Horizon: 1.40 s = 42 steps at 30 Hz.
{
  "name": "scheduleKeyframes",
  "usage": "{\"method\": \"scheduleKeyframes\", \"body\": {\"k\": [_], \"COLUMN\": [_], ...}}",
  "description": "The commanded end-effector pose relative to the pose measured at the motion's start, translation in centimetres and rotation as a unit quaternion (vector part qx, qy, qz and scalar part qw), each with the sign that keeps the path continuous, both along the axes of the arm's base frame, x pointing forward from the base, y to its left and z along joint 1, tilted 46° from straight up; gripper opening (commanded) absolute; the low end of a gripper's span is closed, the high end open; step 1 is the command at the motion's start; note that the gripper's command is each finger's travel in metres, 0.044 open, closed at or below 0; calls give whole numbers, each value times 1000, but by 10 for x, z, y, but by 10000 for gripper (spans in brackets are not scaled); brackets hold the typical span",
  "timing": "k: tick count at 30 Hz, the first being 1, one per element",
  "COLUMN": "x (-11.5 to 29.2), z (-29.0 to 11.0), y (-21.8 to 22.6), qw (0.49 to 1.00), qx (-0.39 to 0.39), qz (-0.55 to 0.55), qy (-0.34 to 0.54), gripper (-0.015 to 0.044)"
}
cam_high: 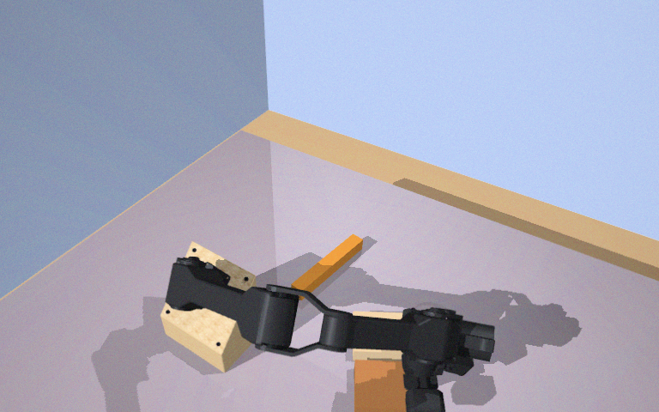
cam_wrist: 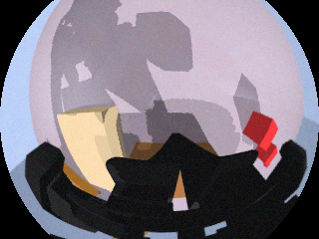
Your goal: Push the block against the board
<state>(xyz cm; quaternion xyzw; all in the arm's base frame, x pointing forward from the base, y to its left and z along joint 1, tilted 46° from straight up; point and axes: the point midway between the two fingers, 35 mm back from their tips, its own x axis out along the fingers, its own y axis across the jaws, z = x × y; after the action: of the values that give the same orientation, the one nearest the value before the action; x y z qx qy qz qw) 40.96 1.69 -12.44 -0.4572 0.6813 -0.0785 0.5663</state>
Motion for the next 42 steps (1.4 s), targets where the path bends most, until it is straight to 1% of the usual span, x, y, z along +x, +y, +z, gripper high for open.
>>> {"method": "scheduleKeyframes", "body": {"k": [1,36,37,40,42], "x": [-8,37,34,32,31], "z": [1,-16,-12,15,23], "y": [-5,16,17,46,54], "qw": [1000,1000,1000,1000,1000], "qx": [-5,-4,-3,-2,-3], "qz": [1,1,3,2,1], "qy": [7,5,6,6,5], "gripper": [0,0,0,0,0]}}
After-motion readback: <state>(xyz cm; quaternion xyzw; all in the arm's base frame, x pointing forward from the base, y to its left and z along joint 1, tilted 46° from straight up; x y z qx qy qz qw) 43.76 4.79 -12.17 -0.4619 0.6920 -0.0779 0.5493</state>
